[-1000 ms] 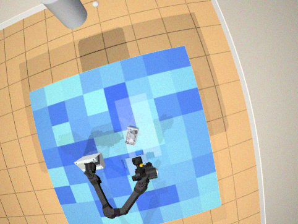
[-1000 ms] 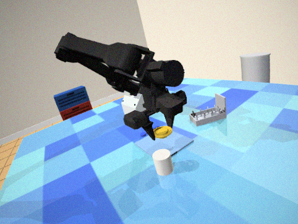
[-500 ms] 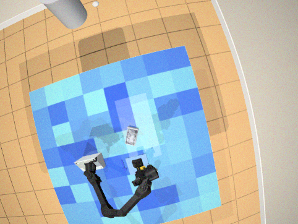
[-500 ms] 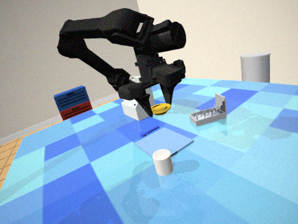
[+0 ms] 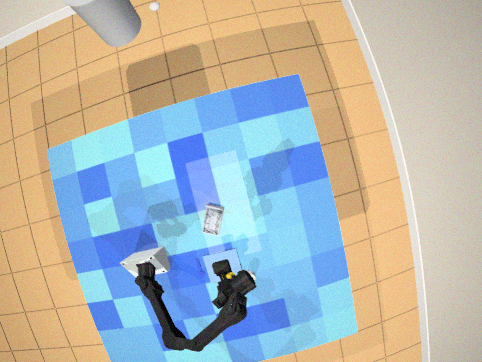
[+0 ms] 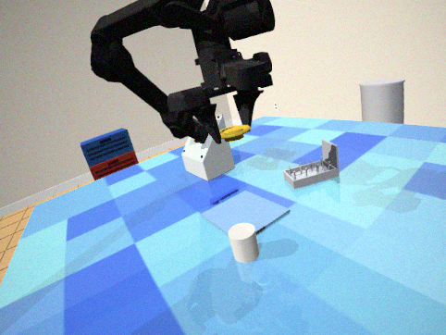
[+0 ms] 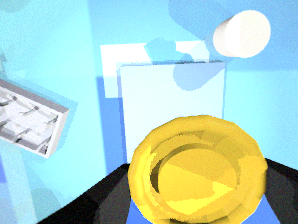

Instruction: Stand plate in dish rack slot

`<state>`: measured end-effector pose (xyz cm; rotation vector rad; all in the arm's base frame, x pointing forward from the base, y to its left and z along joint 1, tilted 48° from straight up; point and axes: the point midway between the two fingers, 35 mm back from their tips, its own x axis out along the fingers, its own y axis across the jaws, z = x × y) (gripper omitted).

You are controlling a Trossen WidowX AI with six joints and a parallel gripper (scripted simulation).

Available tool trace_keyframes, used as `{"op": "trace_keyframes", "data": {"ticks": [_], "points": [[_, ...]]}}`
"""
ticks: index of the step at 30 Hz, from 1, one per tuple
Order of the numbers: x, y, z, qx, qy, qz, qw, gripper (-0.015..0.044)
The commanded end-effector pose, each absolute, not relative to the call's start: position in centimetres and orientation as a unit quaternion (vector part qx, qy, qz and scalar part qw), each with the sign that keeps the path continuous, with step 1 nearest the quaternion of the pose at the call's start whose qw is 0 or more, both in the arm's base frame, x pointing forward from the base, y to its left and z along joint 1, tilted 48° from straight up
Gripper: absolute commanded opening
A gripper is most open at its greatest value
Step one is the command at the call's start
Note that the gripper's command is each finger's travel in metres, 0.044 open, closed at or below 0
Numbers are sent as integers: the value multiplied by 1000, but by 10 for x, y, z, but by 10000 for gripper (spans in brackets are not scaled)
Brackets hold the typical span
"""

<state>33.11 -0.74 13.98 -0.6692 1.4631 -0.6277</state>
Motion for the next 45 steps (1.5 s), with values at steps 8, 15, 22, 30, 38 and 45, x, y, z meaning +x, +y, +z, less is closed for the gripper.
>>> {"op": "trace_keyframes", "data": {"ticks": [8, 15, 22, 30, 38, 45], "points": [[305, 47, 89, -206, 609, -349, 682, 0], [267, 81, 47, -130, 564, -419, 700, 0], [263, 84, 42, -122, 560, -425, 700, 0], [259, 71, 23, -124, 634, -374, 666, 0], [256, 59, 4, -117, 700, -303, 636, 0], [254, 51, -12, -108, 744, -228, 619, 0]]}}
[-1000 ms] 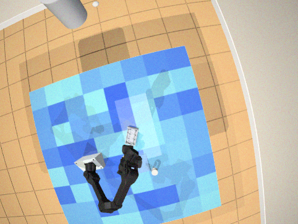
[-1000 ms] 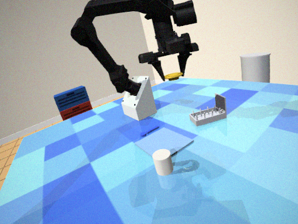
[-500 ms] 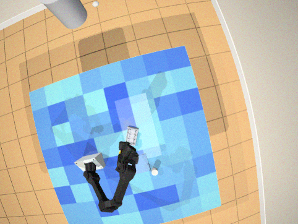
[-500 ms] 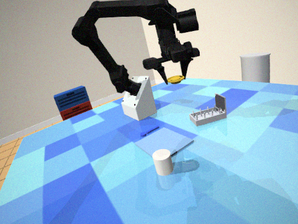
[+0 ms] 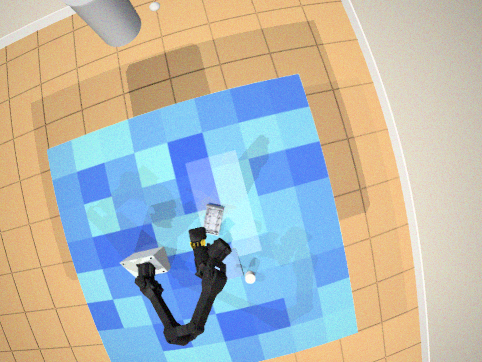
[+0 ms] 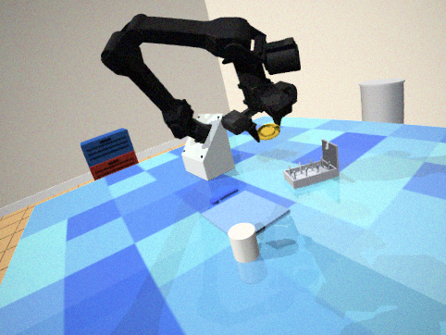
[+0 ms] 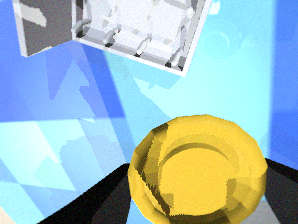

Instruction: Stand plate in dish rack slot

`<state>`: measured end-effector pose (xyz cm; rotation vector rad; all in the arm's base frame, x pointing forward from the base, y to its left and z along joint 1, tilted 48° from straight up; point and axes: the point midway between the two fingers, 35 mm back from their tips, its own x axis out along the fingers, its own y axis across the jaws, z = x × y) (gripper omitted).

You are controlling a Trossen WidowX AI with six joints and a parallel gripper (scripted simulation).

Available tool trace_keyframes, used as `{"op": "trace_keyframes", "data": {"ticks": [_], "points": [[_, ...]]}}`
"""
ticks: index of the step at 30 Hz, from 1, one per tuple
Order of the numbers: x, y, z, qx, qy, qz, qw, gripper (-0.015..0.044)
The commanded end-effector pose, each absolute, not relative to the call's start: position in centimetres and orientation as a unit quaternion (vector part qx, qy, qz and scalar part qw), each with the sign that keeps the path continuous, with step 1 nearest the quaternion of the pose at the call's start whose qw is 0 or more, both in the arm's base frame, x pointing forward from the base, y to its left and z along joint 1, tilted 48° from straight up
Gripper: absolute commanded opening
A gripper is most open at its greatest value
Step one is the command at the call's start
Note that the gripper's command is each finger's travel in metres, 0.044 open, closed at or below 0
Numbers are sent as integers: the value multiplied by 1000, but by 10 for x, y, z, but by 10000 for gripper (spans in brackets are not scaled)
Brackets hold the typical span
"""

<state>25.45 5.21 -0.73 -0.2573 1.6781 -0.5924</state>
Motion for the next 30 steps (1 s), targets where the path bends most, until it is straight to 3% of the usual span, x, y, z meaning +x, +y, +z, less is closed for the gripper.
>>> {"op": "trace_keyframes", "data": {"ticks": [1, 15, 30], "points": [[254, 50, -14, -106, 749, -217, 617, 0], [252, 37, -39, -85, 787, -46, 610, 0], [255, 26, -57, -78, 754, 141, 637, 0]]}}
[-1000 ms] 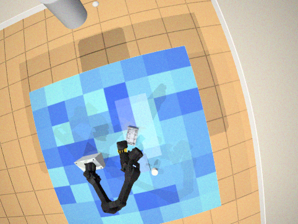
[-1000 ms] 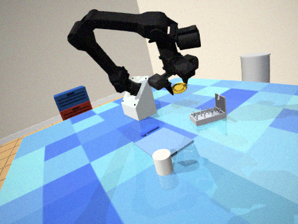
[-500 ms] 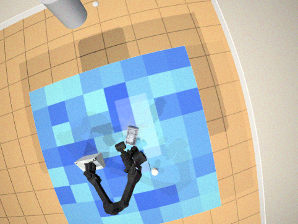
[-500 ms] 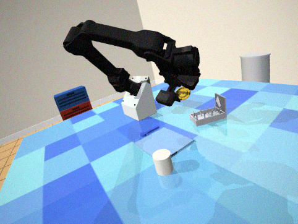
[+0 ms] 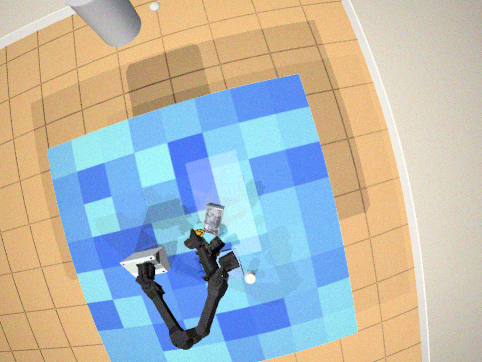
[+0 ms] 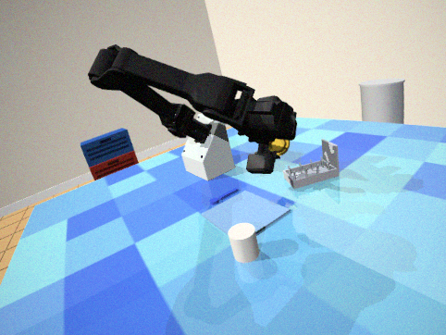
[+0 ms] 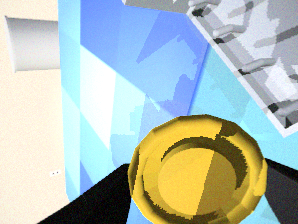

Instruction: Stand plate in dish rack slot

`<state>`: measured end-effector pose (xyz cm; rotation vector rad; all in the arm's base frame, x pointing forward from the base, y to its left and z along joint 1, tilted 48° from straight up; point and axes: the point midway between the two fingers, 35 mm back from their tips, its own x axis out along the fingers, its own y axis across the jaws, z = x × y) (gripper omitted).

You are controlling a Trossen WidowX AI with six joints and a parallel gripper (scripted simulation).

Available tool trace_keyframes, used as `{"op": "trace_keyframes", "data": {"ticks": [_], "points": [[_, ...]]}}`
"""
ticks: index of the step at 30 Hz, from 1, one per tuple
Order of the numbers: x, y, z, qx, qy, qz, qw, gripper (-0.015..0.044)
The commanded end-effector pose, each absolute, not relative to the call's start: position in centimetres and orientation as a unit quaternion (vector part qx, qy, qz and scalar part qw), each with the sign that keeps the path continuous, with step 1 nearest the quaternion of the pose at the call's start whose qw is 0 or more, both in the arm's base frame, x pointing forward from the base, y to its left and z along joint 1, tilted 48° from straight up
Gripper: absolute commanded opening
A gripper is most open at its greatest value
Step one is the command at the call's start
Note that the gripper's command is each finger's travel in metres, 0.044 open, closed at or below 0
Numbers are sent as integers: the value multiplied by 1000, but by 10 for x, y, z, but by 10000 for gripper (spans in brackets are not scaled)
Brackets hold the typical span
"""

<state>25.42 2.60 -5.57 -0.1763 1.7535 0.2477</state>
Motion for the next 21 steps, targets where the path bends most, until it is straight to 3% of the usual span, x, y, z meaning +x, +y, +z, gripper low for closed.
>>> {"op": "trace_keyframes", "data": {"ticks": [1, 21], "points": [[256, 25, -58, -79, 749, 152, 640, 0], [263, 7, -66, -130, 595, 352, 711, 0]]}}
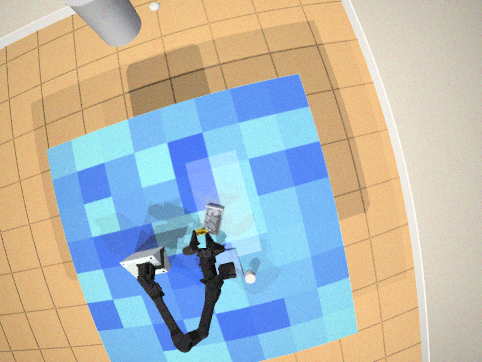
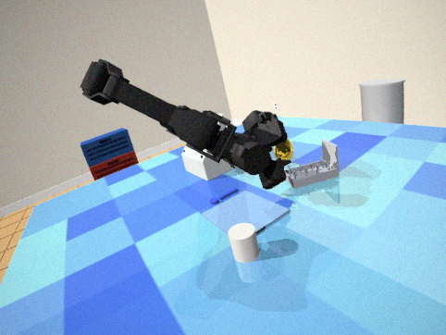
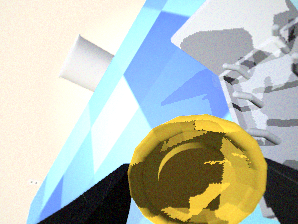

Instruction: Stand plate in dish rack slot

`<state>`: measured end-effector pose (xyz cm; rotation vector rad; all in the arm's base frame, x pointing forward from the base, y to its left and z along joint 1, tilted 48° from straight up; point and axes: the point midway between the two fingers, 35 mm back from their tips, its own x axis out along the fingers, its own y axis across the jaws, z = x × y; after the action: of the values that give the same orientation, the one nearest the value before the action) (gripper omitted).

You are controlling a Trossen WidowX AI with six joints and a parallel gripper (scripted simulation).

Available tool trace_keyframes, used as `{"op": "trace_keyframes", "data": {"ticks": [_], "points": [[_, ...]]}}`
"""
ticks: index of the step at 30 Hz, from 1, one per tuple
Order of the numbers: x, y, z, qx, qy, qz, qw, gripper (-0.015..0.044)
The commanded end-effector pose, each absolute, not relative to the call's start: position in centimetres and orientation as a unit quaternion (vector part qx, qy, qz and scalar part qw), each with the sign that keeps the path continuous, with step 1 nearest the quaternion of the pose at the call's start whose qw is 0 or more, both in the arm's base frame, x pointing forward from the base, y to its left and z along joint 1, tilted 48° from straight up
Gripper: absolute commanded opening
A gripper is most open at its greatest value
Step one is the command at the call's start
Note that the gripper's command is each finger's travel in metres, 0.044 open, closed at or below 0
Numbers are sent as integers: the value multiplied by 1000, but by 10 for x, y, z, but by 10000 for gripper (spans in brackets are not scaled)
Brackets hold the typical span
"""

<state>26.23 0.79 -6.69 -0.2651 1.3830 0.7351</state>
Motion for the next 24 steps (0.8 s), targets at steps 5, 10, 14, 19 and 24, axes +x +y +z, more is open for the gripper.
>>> {"op": "trace_keyframes", "data": {"ticks": [5, 10, 14, 19, 24], "points": [[265, 1, -65, -156, 542, 388, 729, 0], [267, -4, -63, -188, 486, 417, 745, 0], [268, -9, -61, -217, 439, 435, 756, 0], [269, -15, -58, -257, 378, 450, 767, 0], [269, -22, -53, -303, 317, 458, 773, 0]]}}
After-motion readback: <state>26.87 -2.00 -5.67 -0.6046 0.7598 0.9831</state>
